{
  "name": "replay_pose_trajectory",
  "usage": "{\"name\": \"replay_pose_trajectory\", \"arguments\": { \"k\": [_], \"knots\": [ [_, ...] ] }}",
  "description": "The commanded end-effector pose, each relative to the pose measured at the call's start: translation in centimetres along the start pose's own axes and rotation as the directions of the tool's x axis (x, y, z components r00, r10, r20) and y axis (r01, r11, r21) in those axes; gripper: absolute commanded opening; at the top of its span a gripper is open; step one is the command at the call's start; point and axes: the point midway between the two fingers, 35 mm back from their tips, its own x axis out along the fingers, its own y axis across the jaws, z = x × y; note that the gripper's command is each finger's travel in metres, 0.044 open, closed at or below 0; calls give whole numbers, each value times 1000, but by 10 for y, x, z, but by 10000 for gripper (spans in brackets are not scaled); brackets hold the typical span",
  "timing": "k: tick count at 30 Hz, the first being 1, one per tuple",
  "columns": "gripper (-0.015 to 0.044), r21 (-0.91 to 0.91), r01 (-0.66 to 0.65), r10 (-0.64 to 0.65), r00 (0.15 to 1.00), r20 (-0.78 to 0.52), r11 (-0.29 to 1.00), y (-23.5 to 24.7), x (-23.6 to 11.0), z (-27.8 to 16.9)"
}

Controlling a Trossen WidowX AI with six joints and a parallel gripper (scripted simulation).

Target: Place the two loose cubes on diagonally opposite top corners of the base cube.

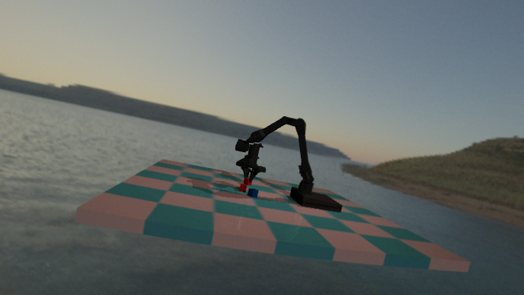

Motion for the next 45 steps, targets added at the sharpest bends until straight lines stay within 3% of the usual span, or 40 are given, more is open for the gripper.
{"name": "replay_pose_trajectory", "arguments": {
  "k": [1, 25, 45],
  "knots": [
    [105, -6, 14, -14, 1000, 2, 1000, -4, -16, 1],
    [105, -6, 14, -14, 1000, 2, 1000, 2, -90, -1],
    [105, -151, 14, -14, 1000, 7, 988, 33, -81, 43]
  ]
}}
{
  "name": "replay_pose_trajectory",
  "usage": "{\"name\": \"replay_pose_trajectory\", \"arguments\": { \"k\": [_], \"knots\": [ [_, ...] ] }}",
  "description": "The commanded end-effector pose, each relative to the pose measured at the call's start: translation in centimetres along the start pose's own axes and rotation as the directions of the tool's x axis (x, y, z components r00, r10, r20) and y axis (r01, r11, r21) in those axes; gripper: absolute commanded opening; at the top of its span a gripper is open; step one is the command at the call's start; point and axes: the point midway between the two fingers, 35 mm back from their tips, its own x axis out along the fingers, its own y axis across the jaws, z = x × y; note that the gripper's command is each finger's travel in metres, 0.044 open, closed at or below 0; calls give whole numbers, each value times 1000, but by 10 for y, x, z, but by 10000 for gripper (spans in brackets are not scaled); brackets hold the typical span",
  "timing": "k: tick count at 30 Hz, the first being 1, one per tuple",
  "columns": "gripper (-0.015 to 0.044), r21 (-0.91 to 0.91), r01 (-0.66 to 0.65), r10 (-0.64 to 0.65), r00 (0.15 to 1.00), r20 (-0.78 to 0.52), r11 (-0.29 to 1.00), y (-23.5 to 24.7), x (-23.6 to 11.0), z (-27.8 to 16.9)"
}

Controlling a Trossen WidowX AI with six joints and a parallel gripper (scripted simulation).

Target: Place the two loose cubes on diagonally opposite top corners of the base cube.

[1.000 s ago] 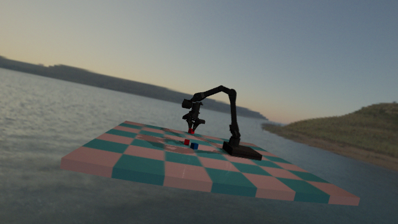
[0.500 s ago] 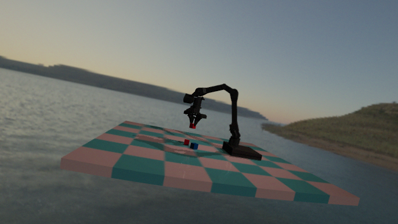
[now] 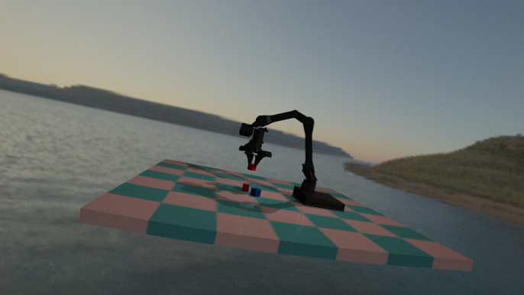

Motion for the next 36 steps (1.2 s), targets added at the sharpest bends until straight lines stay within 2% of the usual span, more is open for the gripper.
{"name": "replay_pose_trajectory", "arguments": {
  "k": [1, 36],
  "knots": [
    [105, -29, -3, 3, 1000, 3, 1000, 8, 3, 11],
    [105, -332, -6, 10, 1000, 11, 943, 86, 23, 93]
  ]
}}
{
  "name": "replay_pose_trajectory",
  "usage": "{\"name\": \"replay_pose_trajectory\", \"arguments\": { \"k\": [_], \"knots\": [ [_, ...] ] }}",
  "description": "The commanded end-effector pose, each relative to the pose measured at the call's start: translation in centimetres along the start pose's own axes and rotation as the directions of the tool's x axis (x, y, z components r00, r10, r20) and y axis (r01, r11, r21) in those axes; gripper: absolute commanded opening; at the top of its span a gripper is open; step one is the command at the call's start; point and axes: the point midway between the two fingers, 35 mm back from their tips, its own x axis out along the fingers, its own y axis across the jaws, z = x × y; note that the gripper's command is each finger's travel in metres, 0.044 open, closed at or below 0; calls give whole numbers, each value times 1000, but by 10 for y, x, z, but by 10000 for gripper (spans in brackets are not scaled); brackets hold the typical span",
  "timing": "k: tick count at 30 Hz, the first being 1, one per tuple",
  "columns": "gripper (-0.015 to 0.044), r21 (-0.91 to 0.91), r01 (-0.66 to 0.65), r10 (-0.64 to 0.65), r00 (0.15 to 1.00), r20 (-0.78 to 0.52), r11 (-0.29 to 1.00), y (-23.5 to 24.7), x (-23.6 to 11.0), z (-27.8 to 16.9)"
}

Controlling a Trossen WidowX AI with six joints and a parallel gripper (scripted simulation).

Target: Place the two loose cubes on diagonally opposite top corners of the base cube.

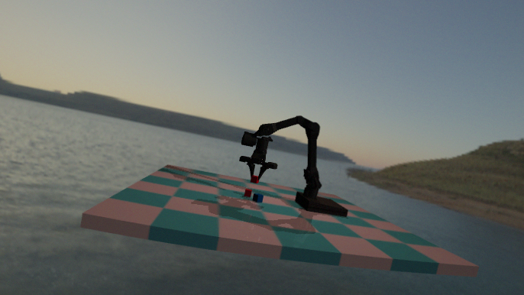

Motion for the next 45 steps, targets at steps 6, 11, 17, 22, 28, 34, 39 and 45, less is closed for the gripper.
{"name": "replay_pose_trajectory", "arguments": {
  "k": [6, 11, 17, 22, 28, 34, 39, 45],
  "knots": [
    [105, -73, -6, 7, 1000, 6, 997, 18, 6, 23],
    [105, -117, -8, 8, 1000, 7, 993, 29, 9, 36],
    [105, -169, -9, 11, 1000, 8, 985, 42, 13, 49],
    [105, -200, -10, 12, 1000, 9, 980, 51, 15, 57],
    [105, -200, -10, 12, 1000, 9, 980, 51, 15, 57],
    [105, -200, -10, 12, 1000, 9, 980, 51, 21, 57],
    [105, -199, -10, 12, 1000, 9, 980, 51, 32, 57],
    [105, -199, -11, 13, 1000, 9, 980, 51, 42, 57]
  ]
}}
